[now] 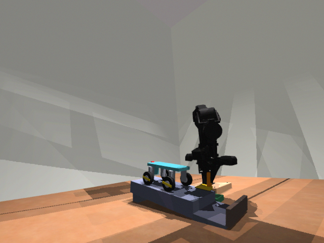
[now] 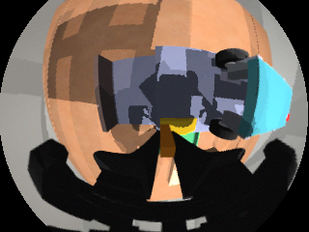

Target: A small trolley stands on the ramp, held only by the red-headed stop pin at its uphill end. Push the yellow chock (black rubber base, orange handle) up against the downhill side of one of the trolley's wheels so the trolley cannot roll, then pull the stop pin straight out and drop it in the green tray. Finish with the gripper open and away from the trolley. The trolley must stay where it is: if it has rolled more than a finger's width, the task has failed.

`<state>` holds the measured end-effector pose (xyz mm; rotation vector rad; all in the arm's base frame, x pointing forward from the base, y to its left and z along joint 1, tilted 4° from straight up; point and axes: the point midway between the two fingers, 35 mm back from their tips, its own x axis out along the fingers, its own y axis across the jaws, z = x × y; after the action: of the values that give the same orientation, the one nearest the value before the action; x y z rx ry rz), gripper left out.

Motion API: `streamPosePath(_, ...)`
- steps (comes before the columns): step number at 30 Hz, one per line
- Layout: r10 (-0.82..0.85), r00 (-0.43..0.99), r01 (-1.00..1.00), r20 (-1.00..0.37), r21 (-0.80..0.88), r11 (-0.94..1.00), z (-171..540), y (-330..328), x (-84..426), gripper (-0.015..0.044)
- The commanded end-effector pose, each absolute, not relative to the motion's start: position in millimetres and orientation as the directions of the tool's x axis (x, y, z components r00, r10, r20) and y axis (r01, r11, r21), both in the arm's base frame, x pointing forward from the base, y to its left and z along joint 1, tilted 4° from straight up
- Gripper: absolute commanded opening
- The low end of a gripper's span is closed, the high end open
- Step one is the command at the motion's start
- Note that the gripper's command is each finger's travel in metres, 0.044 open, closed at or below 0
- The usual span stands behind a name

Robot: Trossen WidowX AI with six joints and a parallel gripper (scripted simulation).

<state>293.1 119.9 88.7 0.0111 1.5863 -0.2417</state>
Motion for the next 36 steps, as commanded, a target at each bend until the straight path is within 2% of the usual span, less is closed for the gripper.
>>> streamPosePath(1, -0.150, -0.037, 0.154, -0.988, -0.154, 0.976, 85, 118, 293, 0.0000)
streamPosePath(36, -0.153, -0.038, 0.154, -0.988, -0.157, 0.976, 90, 87, 288, 0.0000)
